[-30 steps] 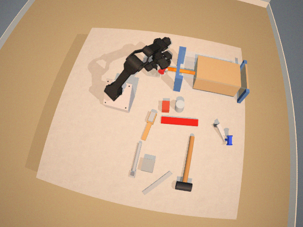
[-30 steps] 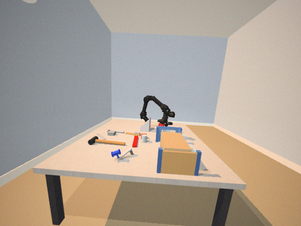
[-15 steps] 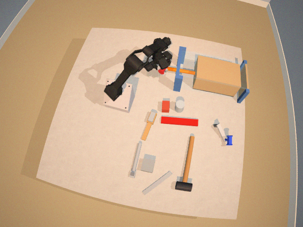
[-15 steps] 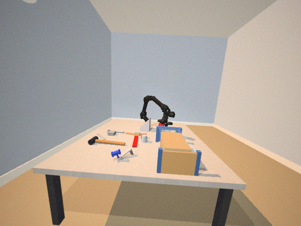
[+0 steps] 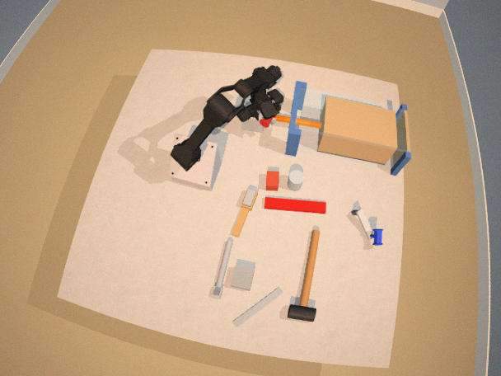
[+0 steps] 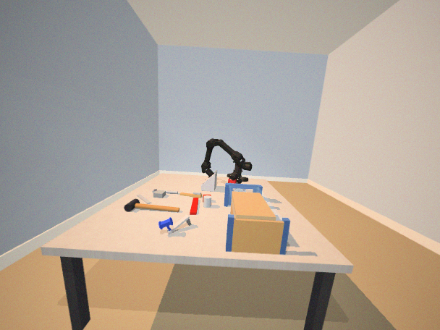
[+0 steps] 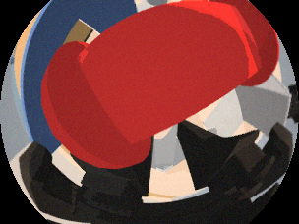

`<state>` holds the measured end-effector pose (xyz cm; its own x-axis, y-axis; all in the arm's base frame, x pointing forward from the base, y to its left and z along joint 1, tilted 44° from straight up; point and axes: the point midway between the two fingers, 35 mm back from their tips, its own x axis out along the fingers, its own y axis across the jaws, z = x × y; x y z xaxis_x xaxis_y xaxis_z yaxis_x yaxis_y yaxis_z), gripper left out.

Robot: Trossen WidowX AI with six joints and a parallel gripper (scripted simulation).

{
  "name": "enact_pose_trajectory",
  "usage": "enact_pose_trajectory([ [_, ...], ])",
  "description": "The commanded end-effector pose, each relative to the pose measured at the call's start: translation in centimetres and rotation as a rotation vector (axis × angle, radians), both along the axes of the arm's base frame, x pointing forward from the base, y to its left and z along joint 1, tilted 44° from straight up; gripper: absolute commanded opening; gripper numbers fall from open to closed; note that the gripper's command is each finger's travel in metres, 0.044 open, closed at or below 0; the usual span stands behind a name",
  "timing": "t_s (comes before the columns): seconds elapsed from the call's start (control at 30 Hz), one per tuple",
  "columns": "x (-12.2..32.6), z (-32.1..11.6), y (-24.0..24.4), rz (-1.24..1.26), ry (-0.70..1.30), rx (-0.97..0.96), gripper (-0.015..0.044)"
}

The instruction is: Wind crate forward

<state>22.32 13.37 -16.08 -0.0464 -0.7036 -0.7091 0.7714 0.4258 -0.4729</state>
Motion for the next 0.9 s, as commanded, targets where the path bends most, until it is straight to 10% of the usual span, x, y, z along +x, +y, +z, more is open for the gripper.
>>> enact_pose_trajectory([
  [0.0, -0.17, -0.23, -0.32, -0.029, -0.019, -0.003, 0.0],
  [0.87, -0.17, -0.25, -0.32, -0.03, -0.02, -0.003, 0.0],
])
